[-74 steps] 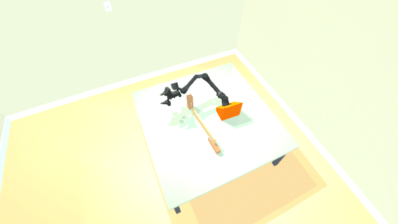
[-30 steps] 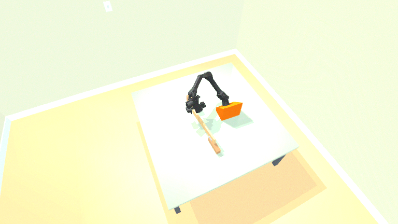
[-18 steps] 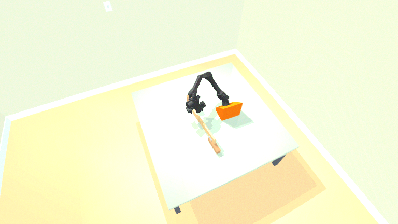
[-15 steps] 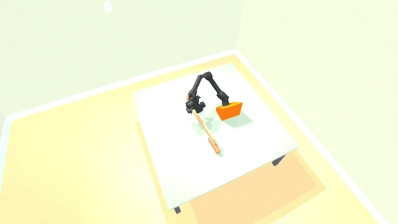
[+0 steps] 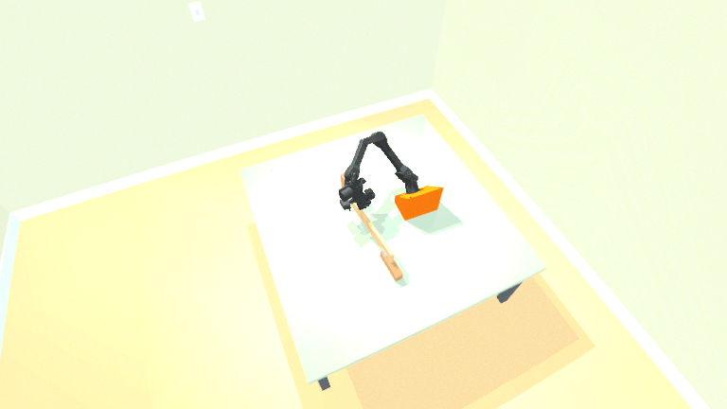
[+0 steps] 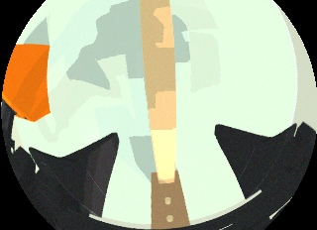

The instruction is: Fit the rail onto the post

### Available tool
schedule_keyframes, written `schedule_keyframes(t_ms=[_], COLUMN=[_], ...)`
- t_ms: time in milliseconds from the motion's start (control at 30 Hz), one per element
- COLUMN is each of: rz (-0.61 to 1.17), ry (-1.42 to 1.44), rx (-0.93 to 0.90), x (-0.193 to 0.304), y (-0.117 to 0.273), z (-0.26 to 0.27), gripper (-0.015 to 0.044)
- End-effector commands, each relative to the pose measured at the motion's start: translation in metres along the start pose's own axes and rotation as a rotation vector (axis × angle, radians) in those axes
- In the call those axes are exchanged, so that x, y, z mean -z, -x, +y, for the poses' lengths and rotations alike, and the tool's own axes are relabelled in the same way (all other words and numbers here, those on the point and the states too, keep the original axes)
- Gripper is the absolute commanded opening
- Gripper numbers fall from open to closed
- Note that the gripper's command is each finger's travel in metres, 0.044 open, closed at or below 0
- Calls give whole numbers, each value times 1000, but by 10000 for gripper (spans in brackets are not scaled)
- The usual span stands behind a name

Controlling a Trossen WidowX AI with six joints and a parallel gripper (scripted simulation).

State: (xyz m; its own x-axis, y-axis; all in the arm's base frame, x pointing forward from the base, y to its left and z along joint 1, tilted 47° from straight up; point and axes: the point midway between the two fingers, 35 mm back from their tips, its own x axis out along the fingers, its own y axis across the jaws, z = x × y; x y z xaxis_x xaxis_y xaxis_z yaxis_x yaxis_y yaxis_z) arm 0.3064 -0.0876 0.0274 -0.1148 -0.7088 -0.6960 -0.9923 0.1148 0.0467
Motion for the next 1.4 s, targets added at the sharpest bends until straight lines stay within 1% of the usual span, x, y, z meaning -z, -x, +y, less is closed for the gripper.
schedule_keyframes(t_ms=[0,700,1200,1367], rz=[5,9,9,9], ry=[9,8,8,8], rx=[-4,-5,-5,-5], x=[0,1,1,1], y=[-8,-39,-39,-39], z=[2,4,4,4], gripper=[440,440,46,13])
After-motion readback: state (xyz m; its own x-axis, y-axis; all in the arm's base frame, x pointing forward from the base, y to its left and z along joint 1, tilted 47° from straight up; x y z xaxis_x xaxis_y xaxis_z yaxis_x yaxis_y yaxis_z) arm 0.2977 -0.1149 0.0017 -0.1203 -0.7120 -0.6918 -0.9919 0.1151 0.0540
